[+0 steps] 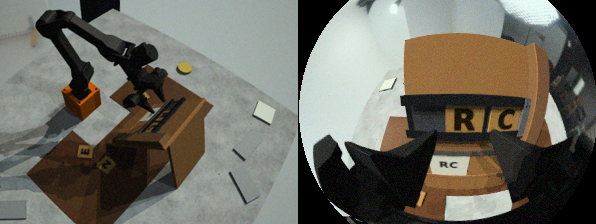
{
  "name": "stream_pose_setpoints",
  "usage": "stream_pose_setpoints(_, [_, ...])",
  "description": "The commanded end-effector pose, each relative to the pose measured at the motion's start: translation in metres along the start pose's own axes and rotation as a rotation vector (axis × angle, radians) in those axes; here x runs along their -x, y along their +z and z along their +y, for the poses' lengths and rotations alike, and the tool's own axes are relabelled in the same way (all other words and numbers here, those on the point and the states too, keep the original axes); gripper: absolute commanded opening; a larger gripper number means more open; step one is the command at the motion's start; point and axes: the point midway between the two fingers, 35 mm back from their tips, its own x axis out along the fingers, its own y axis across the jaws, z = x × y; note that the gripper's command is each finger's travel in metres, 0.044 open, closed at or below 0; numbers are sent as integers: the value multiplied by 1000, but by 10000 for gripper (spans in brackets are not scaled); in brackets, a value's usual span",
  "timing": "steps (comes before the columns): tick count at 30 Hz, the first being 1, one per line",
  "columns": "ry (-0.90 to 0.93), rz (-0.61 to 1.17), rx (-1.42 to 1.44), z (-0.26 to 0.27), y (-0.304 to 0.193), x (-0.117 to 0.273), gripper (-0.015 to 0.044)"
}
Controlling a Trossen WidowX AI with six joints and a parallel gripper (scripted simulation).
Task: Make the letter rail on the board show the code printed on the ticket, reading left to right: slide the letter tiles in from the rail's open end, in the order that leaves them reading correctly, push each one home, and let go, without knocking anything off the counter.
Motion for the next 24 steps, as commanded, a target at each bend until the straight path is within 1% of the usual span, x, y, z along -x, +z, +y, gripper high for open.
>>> stream_pose_setpoints(1, [-4,-4,-6,-1,1,3,295])
stream_pose_setpoints(23, [-4,-4,-6,-3,3,11,295])
stream_pose_setpoints(24, [-1,1,-1,-2,1,10,269])
